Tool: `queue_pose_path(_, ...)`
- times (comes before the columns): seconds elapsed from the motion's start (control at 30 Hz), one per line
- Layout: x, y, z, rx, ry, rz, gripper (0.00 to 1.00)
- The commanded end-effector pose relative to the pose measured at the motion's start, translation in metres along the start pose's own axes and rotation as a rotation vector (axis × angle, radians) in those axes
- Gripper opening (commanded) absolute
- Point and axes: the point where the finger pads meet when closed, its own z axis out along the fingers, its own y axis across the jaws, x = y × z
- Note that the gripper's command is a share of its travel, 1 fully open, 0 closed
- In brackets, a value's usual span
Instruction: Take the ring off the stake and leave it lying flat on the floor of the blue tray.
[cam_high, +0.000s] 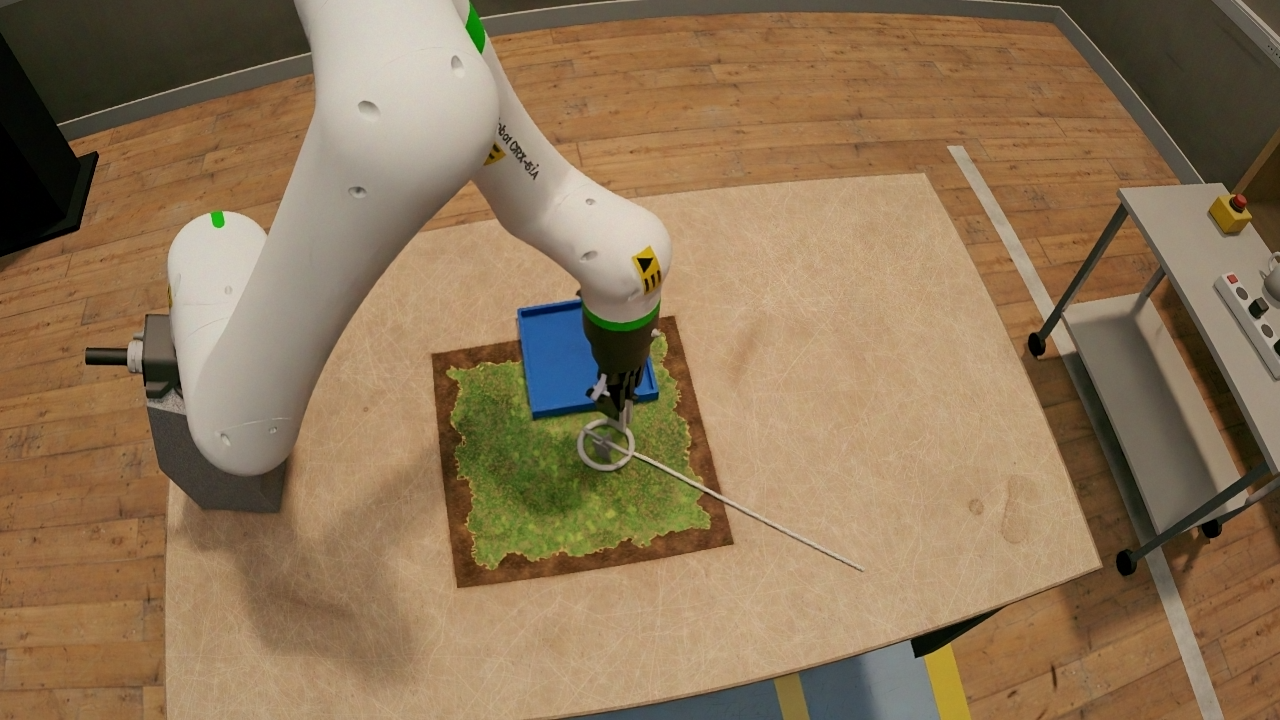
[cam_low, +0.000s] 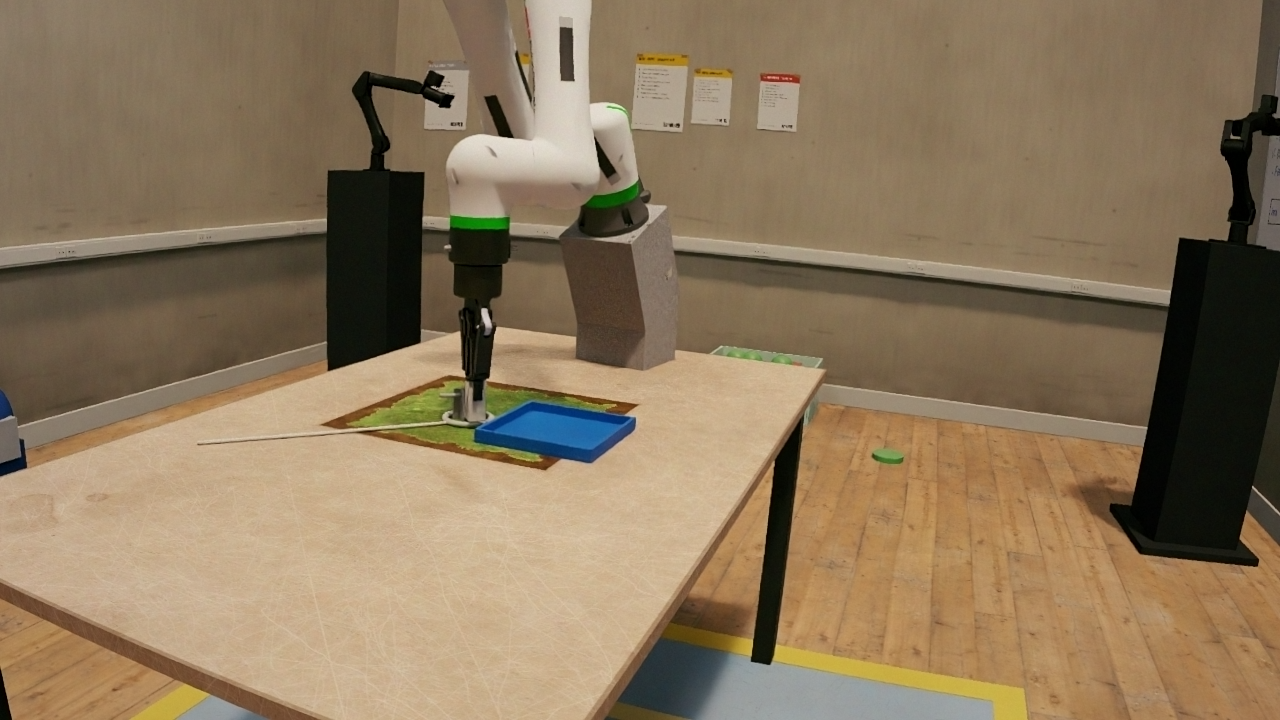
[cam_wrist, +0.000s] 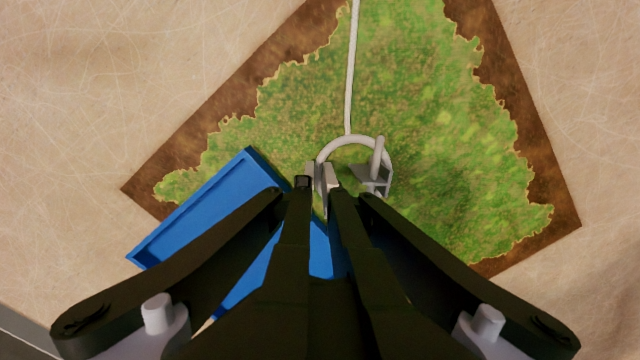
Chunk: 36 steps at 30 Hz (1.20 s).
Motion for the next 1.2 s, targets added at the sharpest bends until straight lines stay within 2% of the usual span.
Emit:
queue_pose_path(0.0,0.0005,-0.0005,-0.0005,0.001,0.001,0.0,0.16)
queue_pose_path(1.07,0.0005,-0.0005,-0.0005,0.001,0.001,0.0,0.16)
queue_pose_path(1.1,0.0005,-0.0005,-0.0005,0.001,0.001,0.0,0.24)
queue_pose_path(1.17,0.0005,-0.0005,-0.0005,0.001,0.001,0.0,0.24)
